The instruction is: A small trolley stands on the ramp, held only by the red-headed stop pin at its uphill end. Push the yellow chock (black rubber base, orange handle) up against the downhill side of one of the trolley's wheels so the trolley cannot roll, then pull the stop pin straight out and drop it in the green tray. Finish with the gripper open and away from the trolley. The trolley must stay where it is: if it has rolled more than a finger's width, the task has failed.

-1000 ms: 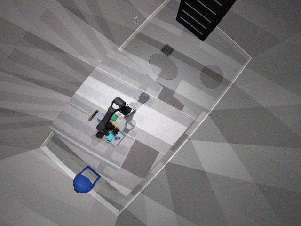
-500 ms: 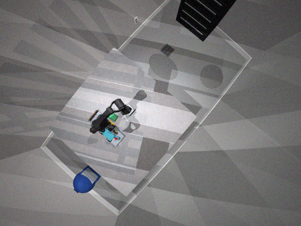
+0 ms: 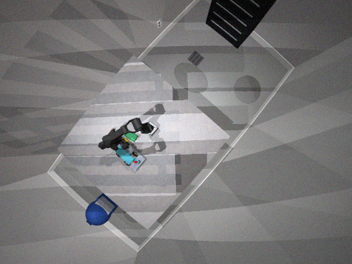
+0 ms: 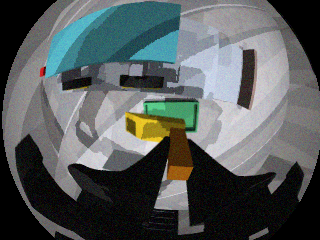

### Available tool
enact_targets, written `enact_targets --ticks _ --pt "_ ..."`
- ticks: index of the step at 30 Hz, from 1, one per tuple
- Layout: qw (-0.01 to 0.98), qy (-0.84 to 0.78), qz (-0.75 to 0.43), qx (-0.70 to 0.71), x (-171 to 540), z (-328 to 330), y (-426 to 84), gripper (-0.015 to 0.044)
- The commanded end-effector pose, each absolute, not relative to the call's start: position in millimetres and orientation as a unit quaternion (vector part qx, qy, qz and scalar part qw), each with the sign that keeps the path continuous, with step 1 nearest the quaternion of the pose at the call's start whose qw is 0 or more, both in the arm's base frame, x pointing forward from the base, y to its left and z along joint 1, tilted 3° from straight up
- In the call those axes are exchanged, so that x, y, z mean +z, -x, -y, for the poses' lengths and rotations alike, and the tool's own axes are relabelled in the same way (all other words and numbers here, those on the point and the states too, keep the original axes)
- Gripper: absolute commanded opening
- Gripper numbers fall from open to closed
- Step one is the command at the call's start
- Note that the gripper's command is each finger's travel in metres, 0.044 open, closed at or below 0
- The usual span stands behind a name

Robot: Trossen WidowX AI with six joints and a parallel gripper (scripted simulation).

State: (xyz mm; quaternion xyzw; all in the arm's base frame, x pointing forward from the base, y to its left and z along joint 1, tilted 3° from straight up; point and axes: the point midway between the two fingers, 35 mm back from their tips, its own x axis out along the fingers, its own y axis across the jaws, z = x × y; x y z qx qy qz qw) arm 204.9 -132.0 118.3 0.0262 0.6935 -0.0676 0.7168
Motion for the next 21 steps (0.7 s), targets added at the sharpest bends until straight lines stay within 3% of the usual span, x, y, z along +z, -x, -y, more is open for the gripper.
enact_targets --ticks 1,21 --pt "0.720 -0.025 -0.690 -0.068 119.8 149.0 -207.4 0.0000" --pt "0.723 -0.064 -0.687 -0.028 122.0 198.5 -211.2 0.0000"
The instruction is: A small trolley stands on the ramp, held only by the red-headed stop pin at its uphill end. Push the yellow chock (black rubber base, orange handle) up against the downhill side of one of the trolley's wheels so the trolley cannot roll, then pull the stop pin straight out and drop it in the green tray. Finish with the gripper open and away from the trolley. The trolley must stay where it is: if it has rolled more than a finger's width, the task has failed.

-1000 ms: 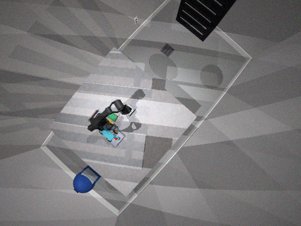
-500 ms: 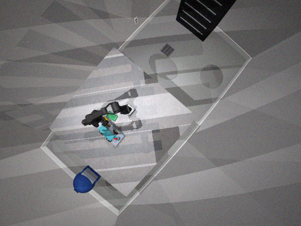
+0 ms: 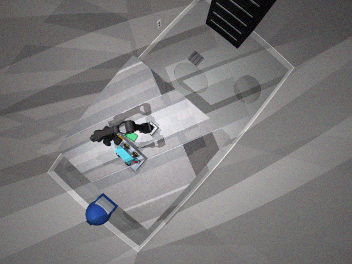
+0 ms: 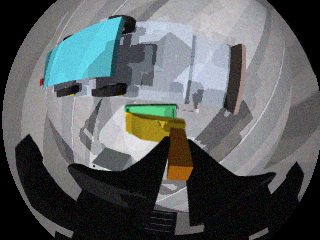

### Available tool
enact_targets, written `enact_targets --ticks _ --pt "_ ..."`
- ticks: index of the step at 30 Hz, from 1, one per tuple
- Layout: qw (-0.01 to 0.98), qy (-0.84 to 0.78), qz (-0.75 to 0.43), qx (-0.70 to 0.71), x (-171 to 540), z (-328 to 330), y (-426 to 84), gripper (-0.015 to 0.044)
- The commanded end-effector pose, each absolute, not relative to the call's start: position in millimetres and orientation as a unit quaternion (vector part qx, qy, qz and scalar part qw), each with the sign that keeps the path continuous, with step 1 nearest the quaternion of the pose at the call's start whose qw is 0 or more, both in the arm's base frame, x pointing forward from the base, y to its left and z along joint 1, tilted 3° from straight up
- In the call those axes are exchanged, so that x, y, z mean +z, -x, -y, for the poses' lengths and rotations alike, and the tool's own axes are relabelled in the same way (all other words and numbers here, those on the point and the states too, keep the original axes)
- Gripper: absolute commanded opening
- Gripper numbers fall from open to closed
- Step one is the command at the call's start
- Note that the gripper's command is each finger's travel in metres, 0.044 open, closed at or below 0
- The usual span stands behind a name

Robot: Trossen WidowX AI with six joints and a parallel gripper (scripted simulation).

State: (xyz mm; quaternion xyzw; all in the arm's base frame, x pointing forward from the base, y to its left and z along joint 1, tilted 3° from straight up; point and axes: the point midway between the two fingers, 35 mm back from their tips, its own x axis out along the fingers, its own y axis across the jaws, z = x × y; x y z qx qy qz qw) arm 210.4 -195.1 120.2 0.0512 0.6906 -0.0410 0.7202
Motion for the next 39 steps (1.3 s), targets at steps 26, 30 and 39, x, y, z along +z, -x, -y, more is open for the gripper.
enact_targets --ticks 26,30,39 --pt "0.724 -0.064 -0.686 -0.028 96.8 206.2 -241.5 0.0000" --pt "0.724 -0.064 -0.686 -0.028 88.1 206.7 -242.9 0.0000" --pt "0.724 -0.064 -0.686 -0.028 67.5 205.8 -244.6 0.0000"
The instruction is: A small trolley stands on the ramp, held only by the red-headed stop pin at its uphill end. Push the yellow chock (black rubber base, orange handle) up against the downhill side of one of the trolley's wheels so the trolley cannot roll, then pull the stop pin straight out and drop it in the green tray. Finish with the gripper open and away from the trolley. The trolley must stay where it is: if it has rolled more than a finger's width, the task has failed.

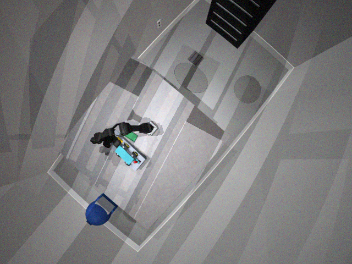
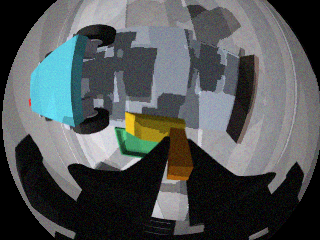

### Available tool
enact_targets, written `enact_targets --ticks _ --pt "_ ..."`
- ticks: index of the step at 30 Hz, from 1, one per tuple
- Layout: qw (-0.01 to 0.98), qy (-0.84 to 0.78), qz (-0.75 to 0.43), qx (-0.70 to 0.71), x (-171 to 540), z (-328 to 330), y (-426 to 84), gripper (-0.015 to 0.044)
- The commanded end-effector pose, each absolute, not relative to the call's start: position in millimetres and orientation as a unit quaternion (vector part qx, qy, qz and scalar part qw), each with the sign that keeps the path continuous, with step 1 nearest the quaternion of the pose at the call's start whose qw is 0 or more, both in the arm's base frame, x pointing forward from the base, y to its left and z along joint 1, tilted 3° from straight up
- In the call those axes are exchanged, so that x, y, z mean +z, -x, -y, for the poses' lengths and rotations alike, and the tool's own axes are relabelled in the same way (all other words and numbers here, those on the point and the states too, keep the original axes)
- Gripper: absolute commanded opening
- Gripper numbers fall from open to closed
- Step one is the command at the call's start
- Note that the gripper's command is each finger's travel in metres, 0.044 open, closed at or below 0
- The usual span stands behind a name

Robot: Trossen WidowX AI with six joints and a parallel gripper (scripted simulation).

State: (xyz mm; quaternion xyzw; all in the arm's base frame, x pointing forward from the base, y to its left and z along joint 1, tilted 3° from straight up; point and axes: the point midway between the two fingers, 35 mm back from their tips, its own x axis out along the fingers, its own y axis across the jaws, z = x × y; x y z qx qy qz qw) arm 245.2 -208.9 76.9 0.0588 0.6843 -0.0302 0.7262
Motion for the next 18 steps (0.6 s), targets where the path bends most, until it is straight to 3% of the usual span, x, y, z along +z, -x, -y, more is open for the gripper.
enact_targets --ticks 1,18 --pt "0.724 -0.064 -0.686 -0.028 65.2 205.5 -244.6 0.0000" --pt "0.724 -0.064 -0.686 -0.027 56.7 196.1 -246.2 0.0000"
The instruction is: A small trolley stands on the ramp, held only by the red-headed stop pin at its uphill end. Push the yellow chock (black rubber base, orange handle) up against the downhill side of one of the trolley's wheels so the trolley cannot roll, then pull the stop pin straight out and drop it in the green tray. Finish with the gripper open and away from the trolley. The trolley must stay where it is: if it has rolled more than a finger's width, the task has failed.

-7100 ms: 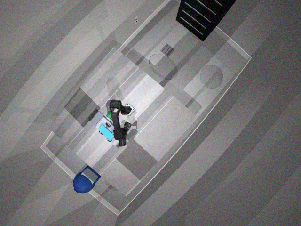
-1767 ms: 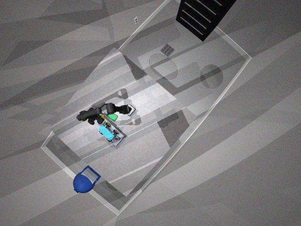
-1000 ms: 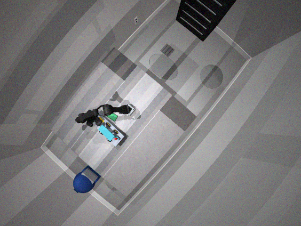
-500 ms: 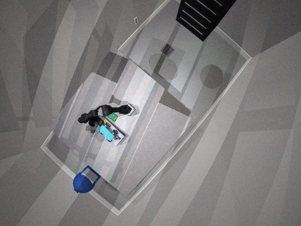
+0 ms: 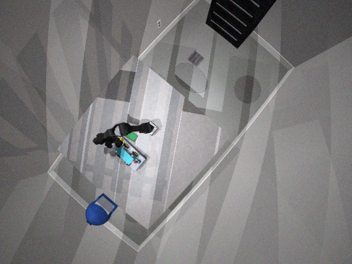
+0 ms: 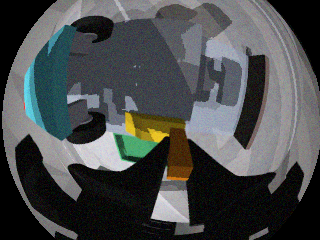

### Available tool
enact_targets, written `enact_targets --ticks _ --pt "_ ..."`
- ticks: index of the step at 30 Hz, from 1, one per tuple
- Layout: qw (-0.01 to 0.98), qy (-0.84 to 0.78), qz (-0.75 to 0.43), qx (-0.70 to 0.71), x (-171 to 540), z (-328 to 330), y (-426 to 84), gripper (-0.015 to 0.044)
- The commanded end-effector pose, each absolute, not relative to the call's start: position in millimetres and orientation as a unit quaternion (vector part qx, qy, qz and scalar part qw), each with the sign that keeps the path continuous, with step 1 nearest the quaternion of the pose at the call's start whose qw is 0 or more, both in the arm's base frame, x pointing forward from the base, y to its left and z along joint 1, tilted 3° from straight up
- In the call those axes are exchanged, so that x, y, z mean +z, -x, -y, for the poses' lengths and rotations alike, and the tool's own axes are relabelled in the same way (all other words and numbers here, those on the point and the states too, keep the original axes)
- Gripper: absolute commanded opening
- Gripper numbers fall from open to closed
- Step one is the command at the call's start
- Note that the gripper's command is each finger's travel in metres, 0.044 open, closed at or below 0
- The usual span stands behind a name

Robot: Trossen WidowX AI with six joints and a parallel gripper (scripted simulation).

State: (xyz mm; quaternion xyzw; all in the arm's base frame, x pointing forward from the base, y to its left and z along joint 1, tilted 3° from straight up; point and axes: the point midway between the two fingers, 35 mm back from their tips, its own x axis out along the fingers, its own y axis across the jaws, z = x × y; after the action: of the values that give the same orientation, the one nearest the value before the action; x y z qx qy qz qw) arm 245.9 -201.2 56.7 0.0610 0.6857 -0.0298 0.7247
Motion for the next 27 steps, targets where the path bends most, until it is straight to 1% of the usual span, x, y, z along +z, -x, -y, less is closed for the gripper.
enact_targets --ticks 1,27 --pt "0.724 -0.064 -0.686 -0.027 56.9 195.5 -246.5 0.0000" --pt "0.724 -0.065 -0.686 -0.027 62.4 176.0 -253.3 0.0000"
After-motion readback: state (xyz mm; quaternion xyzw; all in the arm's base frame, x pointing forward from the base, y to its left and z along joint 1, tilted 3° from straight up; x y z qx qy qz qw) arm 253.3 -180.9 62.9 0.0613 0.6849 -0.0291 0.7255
